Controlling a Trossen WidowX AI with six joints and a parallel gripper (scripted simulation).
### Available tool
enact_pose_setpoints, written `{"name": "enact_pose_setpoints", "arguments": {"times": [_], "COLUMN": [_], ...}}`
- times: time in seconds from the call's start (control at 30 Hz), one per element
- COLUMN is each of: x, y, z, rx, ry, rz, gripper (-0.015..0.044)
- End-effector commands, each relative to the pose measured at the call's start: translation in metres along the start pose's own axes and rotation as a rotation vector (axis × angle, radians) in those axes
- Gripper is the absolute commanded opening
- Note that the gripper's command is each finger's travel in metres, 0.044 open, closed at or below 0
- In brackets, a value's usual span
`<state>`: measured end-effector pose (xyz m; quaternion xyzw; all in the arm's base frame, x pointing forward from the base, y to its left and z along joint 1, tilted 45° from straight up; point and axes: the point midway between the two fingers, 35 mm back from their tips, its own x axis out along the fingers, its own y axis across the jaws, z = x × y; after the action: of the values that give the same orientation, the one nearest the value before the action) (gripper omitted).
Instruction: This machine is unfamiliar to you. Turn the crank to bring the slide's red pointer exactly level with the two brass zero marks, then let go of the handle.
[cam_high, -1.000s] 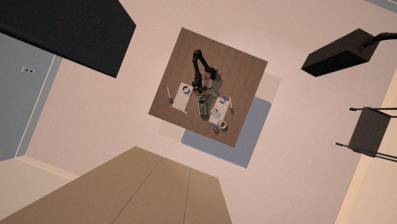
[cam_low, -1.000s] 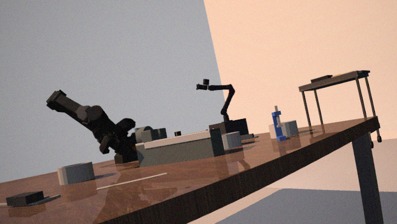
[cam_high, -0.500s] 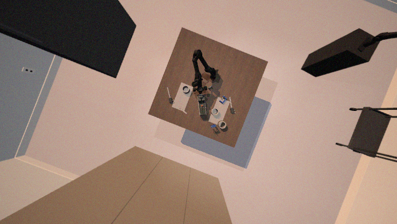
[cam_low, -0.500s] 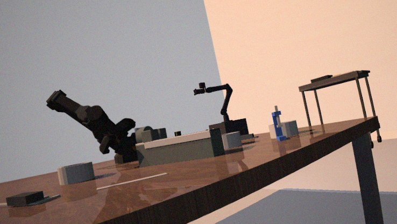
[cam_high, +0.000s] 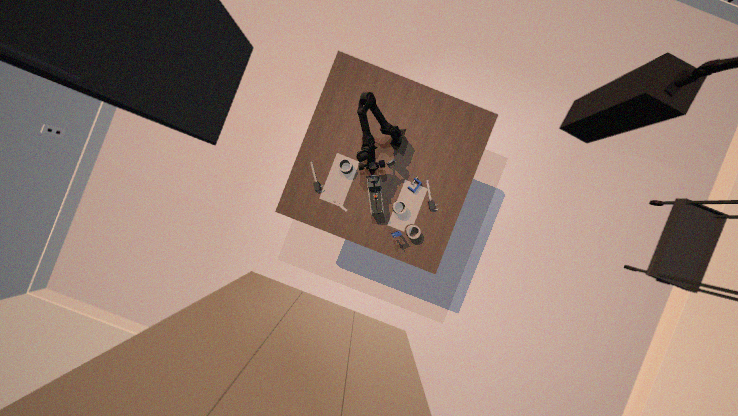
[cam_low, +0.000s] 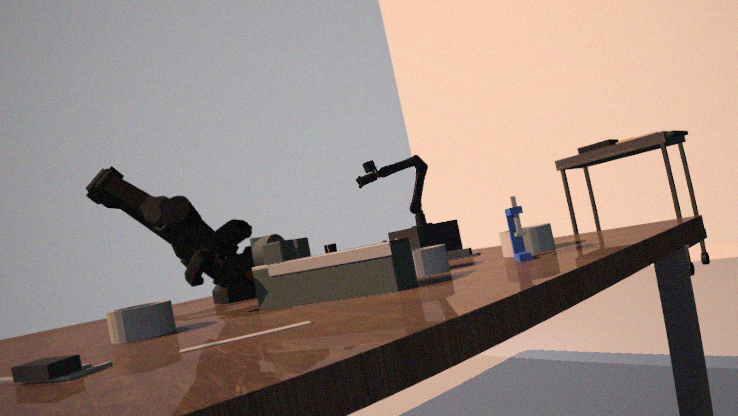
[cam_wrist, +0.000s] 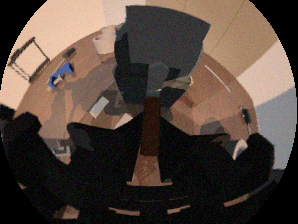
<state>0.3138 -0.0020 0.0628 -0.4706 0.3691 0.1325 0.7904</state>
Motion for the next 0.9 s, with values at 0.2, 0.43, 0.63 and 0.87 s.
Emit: {"name": "enact_pose_setpoints", "arguments": {"times": [0.2,0.43,0.63,0.87], "x": [0.0,0.0,0.0,-0.0037], "y": [0.0,0.0,0.0,-0.0002], "z": [0.0,0.0,0.0,0.0047], "rx": [0.0,0.0,0.0,0.0], "ry": [0.0,0.0,0.0,0.0], "rz": [0.0,0.0,0.0,0.001], "gripper": [0.0,0.0184,0.0341,0.044]}}
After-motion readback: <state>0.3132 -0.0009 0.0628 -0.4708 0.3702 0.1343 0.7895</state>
